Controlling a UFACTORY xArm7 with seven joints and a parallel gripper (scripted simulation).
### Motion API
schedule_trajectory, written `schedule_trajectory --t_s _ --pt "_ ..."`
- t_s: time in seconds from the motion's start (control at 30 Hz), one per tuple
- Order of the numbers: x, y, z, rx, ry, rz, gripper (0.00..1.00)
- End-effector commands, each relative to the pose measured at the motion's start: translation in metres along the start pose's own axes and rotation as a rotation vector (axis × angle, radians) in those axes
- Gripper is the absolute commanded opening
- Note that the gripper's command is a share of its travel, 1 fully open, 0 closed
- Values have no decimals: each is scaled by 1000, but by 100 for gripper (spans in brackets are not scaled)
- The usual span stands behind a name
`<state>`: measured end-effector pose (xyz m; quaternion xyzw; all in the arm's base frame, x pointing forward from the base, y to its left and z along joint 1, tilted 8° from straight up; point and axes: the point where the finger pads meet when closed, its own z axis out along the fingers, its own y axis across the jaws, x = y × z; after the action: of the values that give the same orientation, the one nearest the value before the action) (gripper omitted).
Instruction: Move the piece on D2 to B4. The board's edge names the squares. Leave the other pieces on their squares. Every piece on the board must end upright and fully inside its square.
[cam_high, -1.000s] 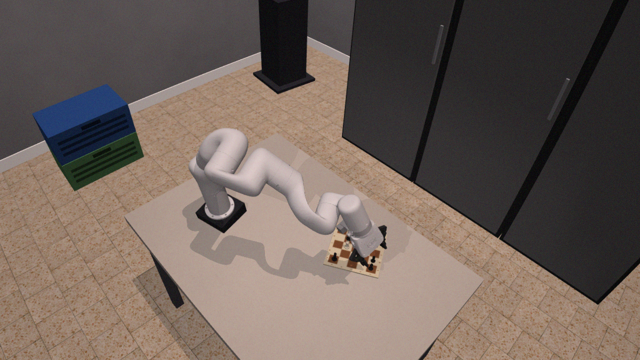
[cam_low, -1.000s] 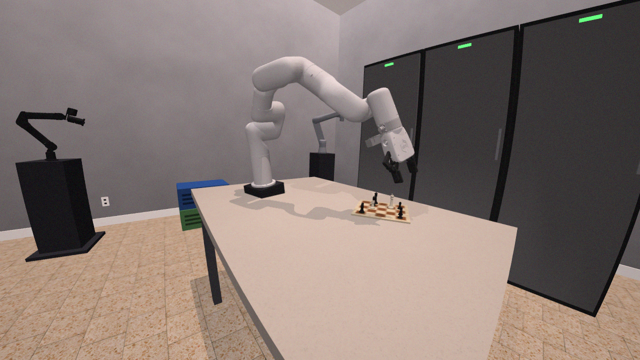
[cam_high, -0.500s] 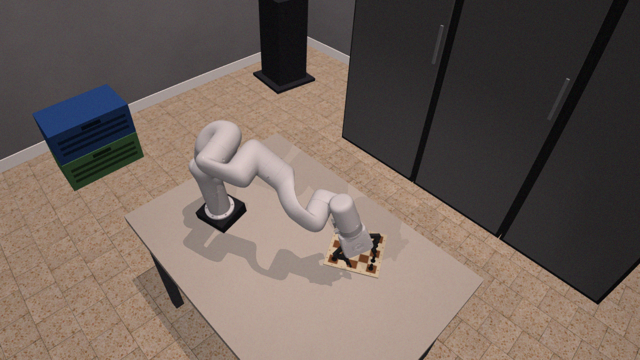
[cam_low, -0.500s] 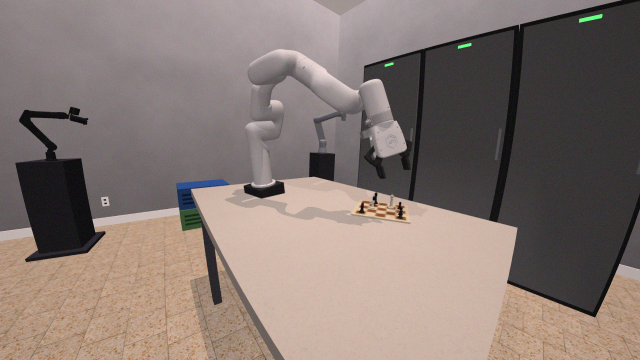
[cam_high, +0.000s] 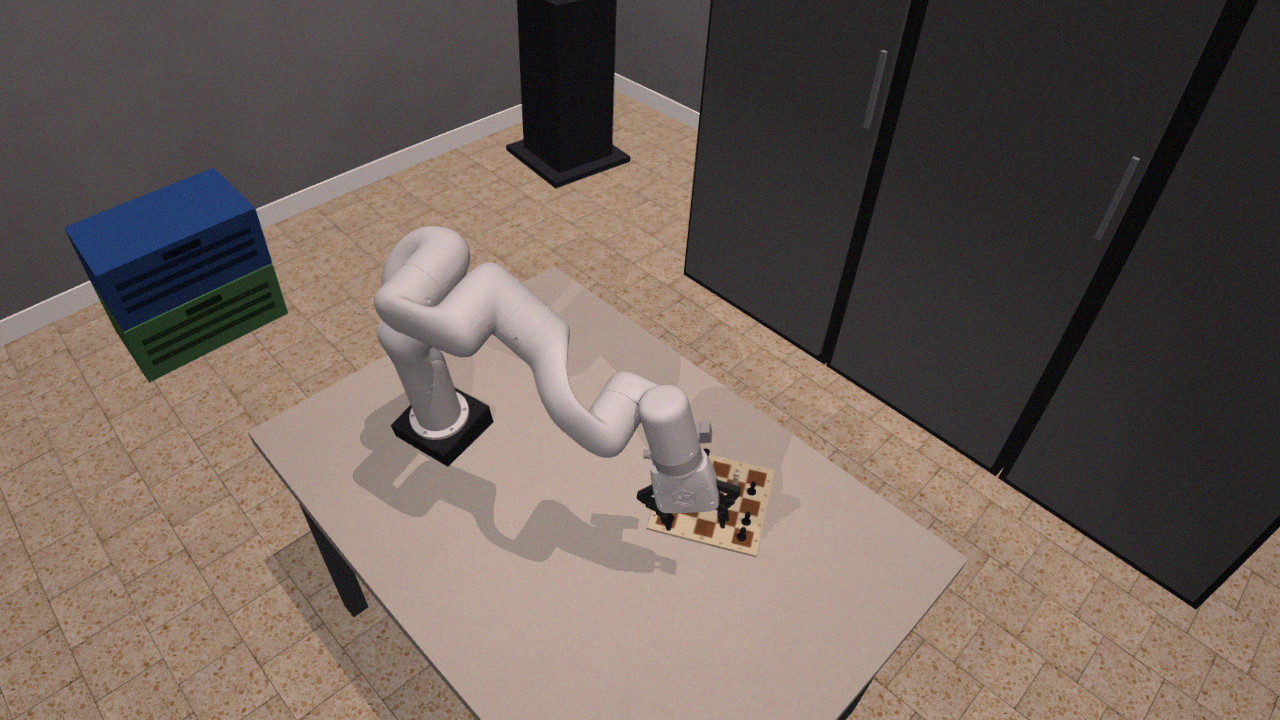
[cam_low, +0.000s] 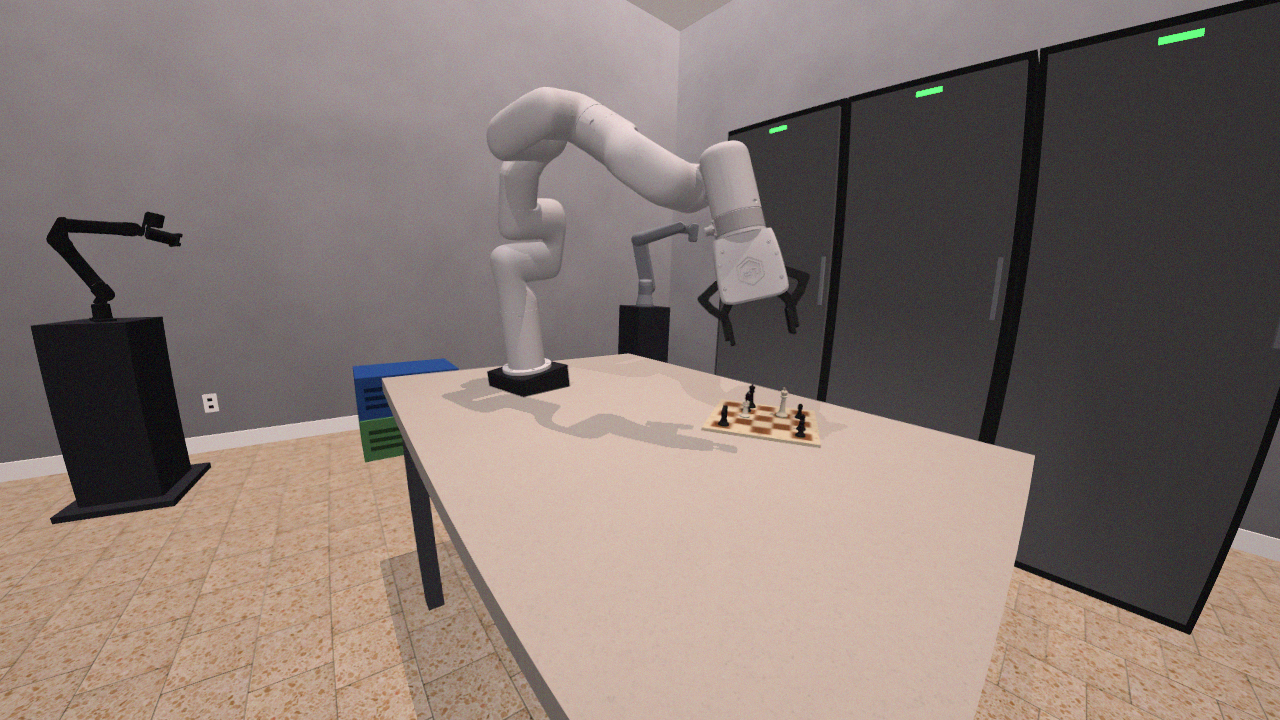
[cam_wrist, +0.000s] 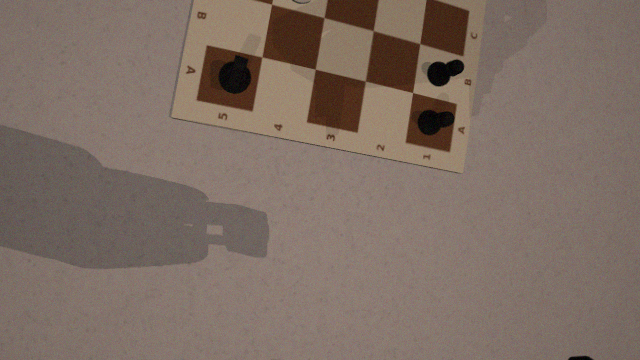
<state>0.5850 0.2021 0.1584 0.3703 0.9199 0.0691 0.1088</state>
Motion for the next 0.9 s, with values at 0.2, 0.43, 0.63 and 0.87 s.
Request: schedule_trajectory --t_s 0.2,0.43,0.63,0.87 --pt "-16 -31 -22 47 -28 301 100" --pt "-27 -59 -39 81 -45 555 100" --pt "-33 -79 -51 103 -58 734 100" --pt "-38 -100 -63 123 -72 922 100"
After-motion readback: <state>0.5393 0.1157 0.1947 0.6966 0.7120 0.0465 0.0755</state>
